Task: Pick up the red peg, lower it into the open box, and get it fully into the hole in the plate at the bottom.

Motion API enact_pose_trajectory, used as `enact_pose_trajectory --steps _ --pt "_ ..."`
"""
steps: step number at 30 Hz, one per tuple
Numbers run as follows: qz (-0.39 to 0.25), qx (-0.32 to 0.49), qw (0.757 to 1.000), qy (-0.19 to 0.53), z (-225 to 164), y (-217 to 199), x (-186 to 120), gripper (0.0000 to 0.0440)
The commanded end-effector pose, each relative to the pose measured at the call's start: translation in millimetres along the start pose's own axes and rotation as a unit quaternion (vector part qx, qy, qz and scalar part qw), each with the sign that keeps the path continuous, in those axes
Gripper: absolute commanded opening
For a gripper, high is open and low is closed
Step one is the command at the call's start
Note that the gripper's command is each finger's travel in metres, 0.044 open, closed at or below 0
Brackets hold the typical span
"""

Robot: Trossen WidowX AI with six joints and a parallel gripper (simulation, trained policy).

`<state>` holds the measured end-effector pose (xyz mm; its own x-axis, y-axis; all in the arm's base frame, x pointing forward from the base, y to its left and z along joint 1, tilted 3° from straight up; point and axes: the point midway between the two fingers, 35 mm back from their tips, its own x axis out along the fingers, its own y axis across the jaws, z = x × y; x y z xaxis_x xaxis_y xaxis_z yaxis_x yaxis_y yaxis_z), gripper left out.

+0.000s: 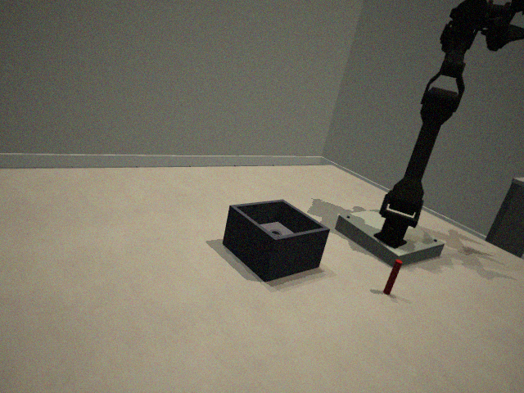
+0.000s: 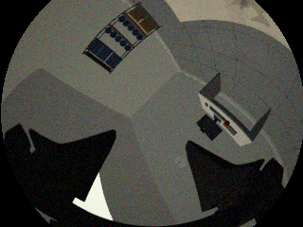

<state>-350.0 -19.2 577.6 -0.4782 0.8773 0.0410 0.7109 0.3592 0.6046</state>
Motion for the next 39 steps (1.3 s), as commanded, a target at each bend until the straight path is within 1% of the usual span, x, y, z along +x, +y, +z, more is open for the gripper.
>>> enact_pose_trajectory --steps 1,2,6,10,14,19,24,29,34,39 --pt "0.0 -0.005 1.0 0.008 -2 -2 -3 0.0426" --pt "-0.001 -0.013 1.0 0.017 -5 -5 -7 0.044" --pt "-0.015 -0.058 0.996 0.063 -18 -20 -32 0.044" --pt "-0.034 -0.106 0.988 0.11 -29 -33 -61 0.044" --pt "-0.051 -0.152 0.974 0.159 -38 -43 -92 0.044" --pt "-0.07 -0.204 0.951 0.223 -46 -52 -133 0.044" --pt "-0.085 -0.251 0.92 0.289 -50 -58 -176 0.044" --pt "-0.095 -0.293 0.883 0.356 -50 -62 -220 0.044" --pt "-0.102 -0.329 0.839 0.422 -44 -62 -264 0.044" --pt "-0.103 -0.359 0.789 0.488 -35 -59 -308 0.044"
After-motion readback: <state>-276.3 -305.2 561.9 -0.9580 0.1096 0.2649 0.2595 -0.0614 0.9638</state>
